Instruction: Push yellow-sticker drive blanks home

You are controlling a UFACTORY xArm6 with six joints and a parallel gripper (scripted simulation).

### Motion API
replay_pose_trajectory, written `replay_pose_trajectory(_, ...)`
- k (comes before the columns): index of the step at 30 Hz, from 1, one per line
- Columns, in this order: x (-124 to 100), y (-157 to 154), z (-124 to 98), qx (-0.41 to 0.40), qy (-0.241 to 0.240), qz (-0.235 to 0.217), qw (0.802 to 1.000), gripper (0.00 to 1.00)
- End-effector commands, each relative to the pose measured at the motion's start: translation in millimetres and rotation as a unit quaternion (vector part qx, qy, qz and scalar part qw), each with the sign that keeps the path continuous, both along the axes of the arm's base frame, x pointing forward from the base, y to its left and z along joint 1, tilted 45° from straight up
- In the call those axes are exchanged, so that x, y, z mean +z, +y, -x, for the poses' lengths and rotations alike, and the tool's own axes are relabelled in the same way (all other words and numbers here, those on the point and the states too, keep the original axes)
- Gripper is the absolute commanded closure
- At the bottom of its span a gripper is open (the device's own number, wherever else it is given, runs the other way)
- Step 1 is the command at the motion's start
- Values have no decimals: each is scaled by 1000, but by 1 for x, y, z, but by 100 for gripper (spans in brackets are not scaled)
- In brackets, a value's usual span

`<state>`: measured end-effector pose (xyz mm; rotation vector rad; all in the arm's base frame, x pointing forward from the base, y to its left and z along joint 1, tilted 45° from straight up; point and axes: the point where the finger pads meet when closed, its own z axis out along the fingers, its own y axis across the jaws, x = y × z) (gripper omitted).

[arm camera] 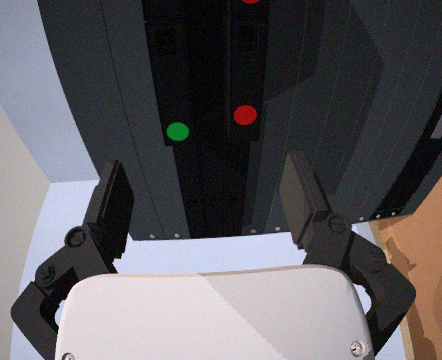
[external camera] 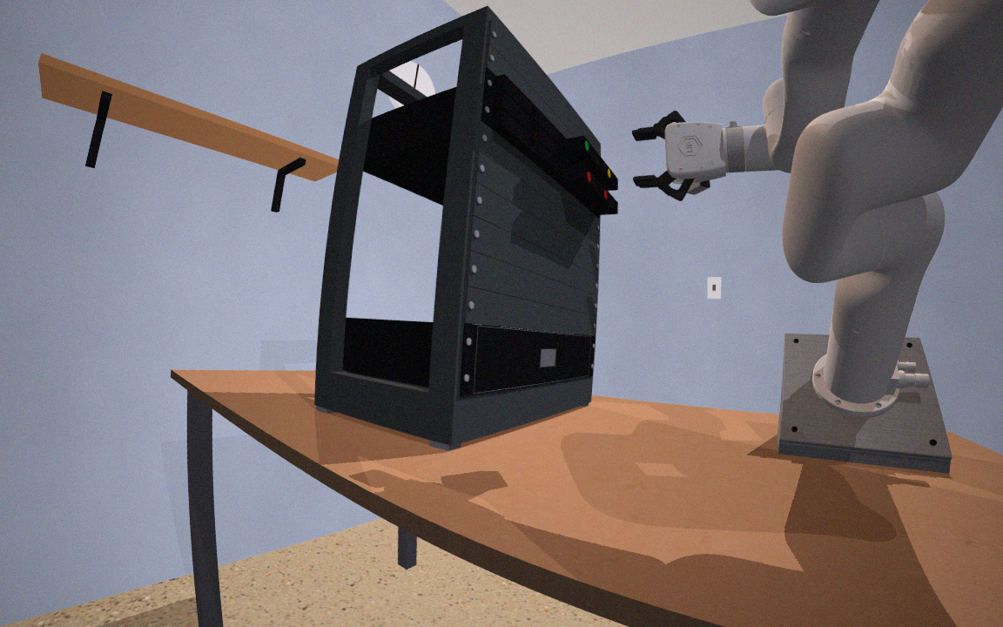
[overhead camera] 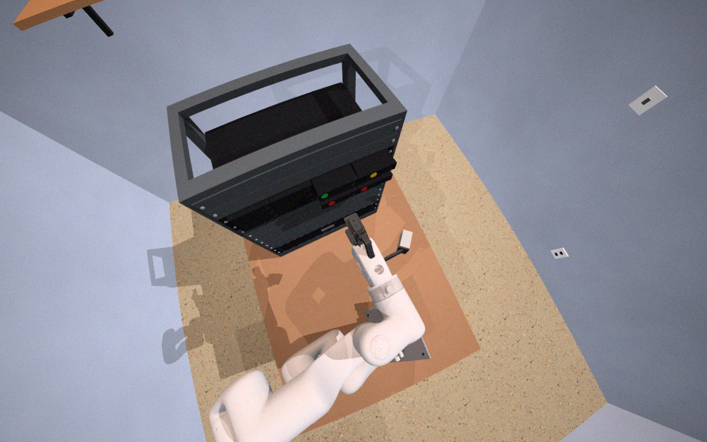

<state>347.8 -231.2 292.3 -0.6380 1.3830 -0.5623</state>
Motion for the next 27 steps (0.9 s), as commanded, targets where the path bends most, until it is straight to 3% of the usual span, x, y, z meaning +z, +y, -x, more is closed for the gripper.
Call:
replay_pose_trajectory(1,11,6,-24,-6,4,2,1000,0)
replay_pose_trajectory(12,19,13,-39,-6,4,2,1000,0)
replay_pose_trajectory(27,19,13,-40,-6,4,2,1000,0)
